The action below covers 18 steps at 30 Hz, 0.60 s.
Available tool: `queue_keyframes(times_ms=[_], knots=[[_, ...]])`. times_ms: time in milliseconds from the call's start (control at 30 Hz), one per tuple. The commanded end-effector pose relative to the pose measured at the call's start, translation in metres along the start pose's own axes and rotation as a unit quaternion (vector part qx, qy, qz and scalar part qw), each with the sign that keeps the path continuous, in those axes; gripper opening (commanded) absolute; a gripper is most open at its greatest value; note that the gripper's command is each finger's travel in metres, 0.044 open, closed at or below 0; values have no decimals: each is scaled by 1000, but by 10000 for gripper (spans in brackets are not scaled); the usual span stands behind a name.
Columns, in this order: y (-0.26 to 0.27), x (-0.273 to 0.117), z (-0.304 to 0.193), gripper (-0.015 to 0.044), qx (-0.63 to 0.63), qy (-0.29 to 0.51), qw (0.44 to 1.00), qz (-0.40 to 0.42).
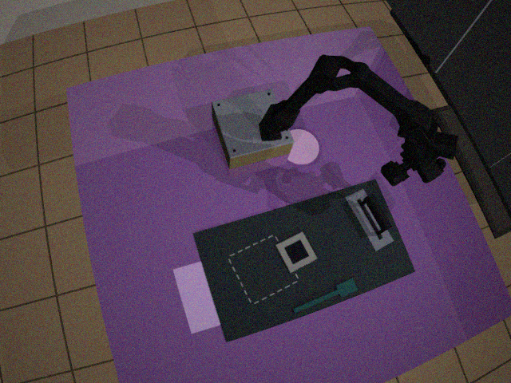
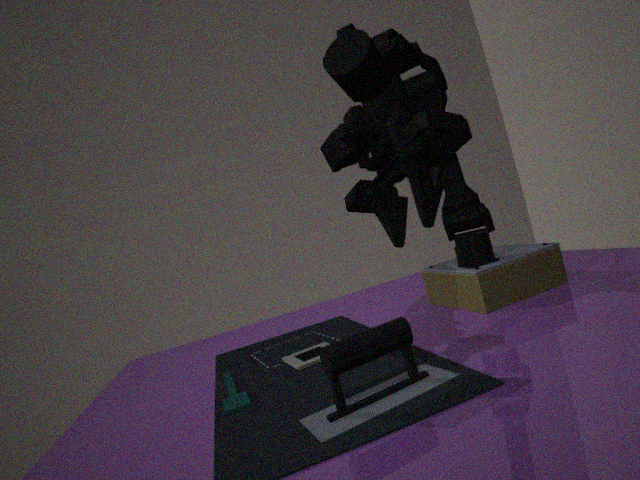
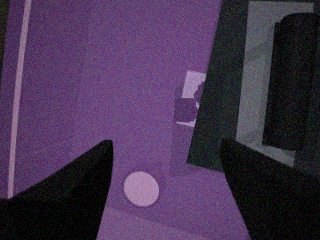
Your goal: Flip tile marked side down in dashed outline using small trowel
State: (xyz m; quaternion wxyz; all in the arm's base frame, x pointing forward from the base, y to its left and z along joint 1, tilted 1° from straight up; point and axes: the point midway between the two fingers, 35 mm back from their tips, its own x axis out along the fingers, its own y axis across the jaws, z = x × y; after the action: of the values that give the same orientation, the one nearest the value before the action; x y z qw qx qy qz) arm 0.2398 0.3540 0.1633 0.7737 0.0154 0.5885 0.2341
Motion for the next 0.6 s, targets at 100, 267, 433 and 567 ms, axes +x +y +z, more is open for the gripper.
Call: queue_keyframes(times_ms=[100, 267, 433, 567], knots=[[-52, 35, 16, 270, 4, 53, 996, -73], [-96, 56, 20, 270, 6, 112, 985, -127], [-108, 61, 19, 270, 8, 132, 981, -142], [-110, 67, 18, 270, 8, 132, 981, -142]])
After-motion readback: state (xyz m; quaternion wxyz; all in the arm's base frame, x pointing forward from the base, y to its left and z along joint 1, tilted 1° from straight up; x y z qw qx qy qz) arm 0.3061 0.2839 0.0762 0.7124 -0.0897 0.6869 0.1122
